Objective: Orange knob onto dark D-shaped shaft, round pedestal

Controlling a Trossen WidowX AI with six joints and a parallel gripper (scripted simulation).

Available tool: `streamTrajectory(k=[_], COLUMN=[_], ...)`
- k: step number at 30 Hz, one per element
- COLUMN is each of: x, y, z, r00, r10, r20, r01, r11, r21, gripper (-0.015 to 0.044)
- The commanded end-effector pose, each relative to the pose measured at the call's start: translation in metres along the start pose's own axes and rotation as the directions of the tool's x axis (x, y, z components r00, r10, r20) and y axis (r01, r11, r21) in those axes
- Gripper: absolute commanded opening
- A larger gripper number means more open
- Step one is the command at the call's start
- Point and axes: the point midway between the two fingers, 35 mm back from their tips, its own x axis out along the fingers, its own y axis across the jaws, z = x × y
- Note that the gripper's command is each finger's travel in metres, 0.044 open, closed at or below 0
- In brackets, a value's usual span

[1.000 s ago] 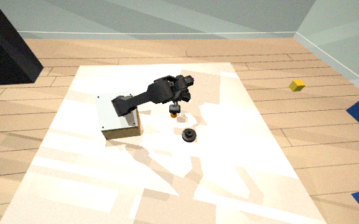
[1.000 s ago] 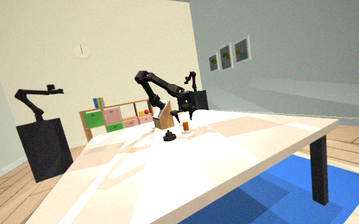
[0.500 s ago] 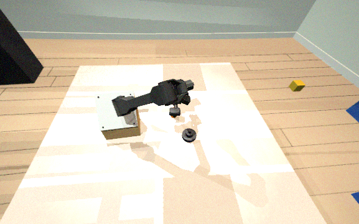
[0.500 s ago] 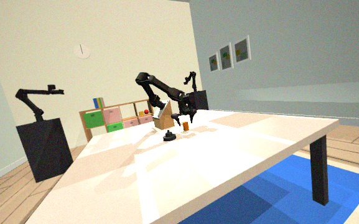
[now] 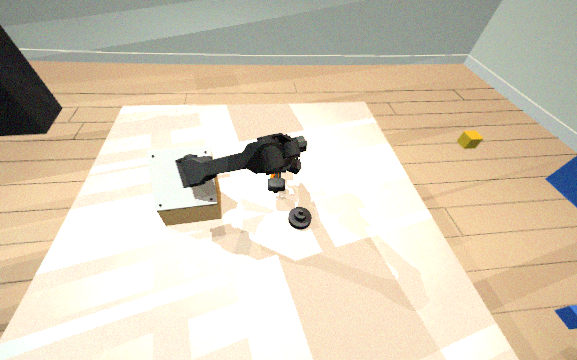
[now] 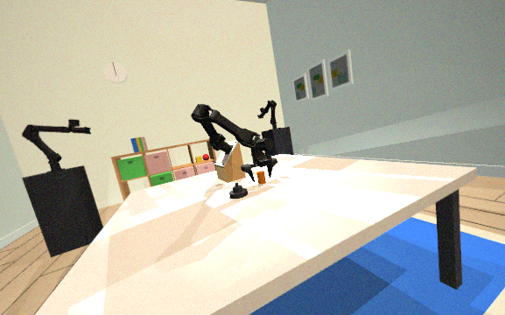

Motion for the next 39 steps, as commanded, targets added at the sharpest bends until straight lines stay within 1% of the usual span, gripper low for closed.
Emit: streamTrajectory(k=[1, 2, 12, 18, 21, 23, 39], x=[0.007, 0.007, 0.007, 0.007, 0.003, -0.007, -0.11], y=[-0.001, -0.001, -0.001, -0.001, 0.0, 0.002, 0.011], z=[-0.003, -0.003, -0.003, -0.003, -0.002, 0.0, 0.004], r00=[1.0, 1.0, 1.0, 1.0, 1.0, 1.0, 1.0], r10=[-0.01, -0.01, -0.01, -0.01, -0.008, -0.003, 0.005], r20=[-0.006, -0.006, -0.006, -0.006, -0.006, -0.005, -0.007], r01=[0.01, 0.01, 0.01, 0.01, 0.008, 0.003, -0.005], r11=[1.0, 1.0, 1.0, 1.0, 1.0, 1.0, 1.0], r21=[-0.011, -0.011, -0.011, -0.011, -0.011, -0.012, -0.012], gripper=[0.044, 0.044, 0.0177, 0.0138, 0.0059, 0.0006, 0.0])
